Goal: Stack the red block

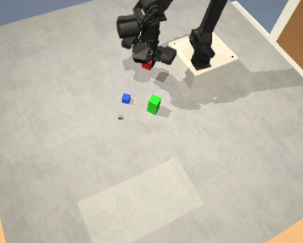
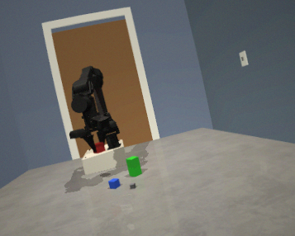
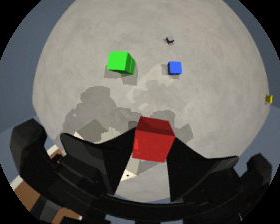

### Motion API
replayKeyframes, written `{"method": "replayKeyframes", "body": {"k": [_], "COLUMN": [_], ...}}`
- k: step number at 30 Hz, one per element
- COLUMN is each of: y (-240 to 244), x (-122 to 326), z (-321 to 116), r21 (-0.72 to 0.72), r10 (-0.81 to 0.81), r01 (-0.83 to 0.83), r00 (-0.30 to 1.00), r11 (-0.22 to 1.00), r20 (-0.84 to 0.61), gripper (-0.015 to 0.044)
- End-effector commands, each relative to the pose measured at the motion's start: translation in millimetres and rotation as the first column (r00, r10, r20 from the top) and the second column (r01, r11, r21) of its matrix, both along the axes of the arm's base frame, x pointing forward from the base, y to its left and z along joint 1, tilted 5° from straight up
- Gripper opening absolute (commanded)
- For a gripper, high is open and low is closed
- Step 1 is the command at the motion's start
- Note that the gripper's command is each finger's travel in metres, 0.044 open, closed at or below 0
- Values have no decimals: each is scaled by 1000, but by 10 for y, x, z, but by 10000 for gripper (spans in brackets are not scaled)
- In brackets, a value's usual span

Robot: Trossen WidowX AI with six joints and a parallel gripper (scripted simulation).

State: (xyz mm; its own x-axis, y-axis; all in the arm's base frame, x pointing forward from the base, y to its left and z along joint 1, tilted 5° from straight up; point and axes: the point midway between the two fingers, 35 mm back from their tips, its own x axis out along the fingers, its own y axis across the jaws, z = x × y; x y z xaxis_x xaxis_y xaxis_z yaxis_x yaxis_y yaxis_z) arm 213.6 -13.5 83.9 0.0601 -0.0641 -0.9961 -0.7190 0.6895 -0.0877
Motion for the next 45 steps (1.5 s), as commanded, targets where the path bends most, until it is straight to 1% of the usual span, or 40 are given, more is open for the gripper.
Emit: {"method": "replayKeyframes", "body": {"k": [1, 14, 28, 31, 35, 40, 45], "y": [112, 633, 1212, 1239, 1232, 1228, 1209], "x": [62, 153, 105, 101, 118, 126, 143], "z": [15, -12, -55, -68, -237, -302, -510], "r21": [-3, 3, 5, 5, 5, 5, 5], "r10": [0, 1, 1, 1, 1, 1, 1], "r01": [0, -1, -1, -1, -1, -1, -1], "r00": [1000, 1000, 1000, 1000, 1000, 1000, 1000], "r11": [1000, 1000, 1000, 1000, 1000, 1000, 1000], "r20": [7, 6, 4, 4, 4, 4, 4], "gripper": [0, 0, 0, 0, 0, 0, 0]}}
